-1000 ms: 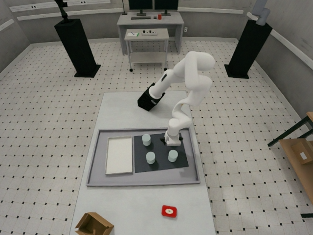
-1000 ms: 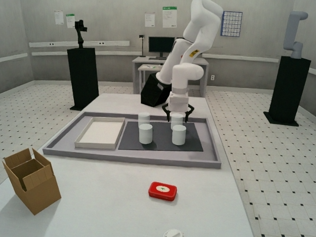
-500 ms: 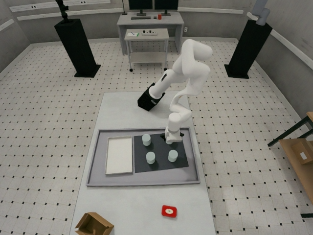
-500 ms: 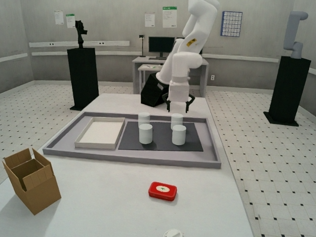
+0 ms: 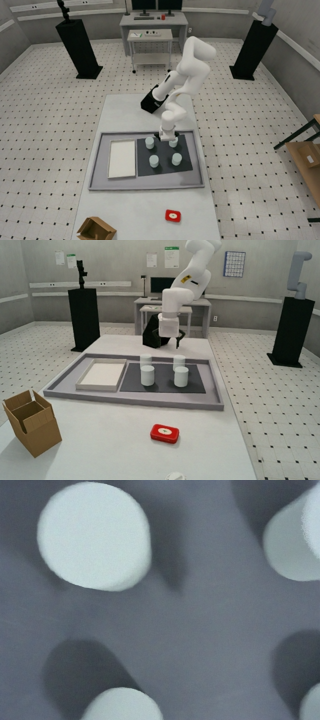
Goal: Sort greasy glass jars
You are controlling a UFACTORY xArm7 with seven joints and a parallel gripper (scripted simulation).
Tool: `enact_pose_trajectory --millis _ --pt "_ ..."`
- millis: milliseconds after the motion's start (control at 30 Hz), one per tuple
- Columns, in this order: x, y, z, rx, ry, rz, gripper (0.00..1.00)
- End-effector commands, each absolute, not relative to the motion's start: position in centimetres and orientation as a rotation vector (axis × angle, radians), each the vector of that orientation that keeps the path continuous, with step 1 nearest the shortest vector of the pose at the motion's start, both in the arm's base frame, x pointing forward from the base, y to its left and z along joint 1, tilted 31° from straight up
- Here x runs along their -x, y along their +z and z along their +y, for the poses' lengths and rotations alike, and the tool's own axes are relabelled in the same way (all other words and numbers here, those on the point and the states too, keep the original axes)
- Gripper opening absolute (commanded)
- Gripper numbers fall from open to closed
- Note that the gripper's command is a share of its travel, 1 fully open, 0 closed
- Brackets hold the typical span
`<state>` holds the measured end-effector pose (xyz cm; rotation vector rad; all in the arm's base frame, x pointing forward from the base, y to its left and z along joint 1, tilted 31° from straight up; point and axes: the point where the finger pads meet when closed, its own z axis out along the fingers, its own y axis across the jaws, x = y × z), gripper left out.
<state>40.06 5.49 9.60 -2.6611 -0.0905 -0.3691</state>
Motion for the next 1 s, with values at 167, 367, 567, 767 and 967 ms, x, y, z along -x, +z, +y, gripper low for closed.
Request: enact_pose_trajectory --millis 167,367,567,767,967 --pt "-39.1 5.9 -1.4 2.655 -0.377 -0.091 1.00" --pt "-38.6 4.2 -4.2 2.655 -0.377 -0.091 1.00" --pt "-38.6 2.4 -5.0 2.655 -0.377 -0.091 1.00" --pt "-39.5 -0.8 -3.4 2.655 -0.377 -0.091 1.00" --pt "-39.7 -1.3 -3.1 2.655 -0.377 -0.091 1.00"
